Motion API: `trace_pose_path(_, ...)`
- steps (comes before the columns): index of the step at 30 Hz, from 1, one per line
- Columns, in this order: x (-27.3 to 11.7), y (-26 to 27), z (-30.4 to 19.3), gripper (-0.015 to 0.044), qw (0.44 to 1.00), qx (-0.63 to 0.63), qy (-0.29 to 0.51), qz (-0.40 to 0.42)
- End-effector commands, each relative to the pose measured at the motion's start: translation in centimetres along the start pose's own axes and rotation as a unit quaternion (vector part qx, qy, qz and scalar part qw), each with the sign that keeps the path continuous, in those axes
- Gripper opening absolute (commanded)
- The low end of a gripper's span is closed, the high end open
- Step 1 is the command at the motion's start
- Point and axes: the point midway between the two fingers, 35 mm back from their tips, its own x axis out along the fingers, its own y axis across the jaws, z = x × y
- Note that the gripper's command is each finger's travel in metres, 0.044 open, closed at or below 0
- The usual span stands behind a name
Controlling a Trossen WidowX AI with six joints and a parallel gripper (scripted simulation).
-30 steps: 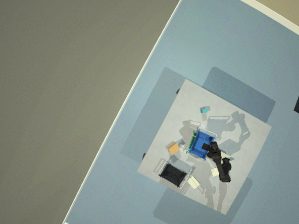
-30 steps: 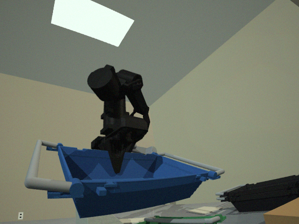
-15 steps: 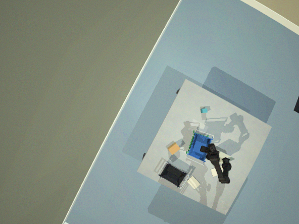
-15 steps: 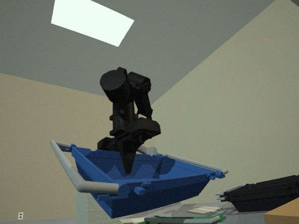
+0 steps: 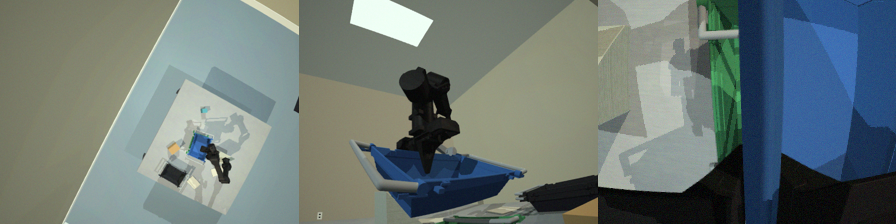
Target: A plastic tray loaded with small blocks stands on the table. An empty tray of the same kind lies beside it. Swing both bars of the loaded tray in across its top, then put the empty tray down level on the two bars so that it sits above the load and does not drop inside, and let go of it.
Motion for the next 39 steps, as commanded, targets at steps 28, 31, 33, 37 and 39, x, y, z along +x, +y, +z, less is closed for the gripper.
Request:
trace_pose_path(28, 0.2, 0.0, -0.2, 0.0000, 1.000, 0.000, 0.001, -0.012)
trace_pose_path(31, 0.7, 0.0, -0.2, 0.0000, 1.000, 0.000, 0.001, -0.012)
trace_pose_path(33, 1.0, 0.0, -0.2, 0.0000, 1.000, 0.000, 0.001, -0.012)
trace_pose_path(37, 1.5, 0.0, -0.2, 0.0000, 1.000, 0.000, 0.001, -0.012)
trace_pose_path(39, 1.8, 0.0, -0.2, 0.0000, 1.000, 0.000, 0.001, -0.012)
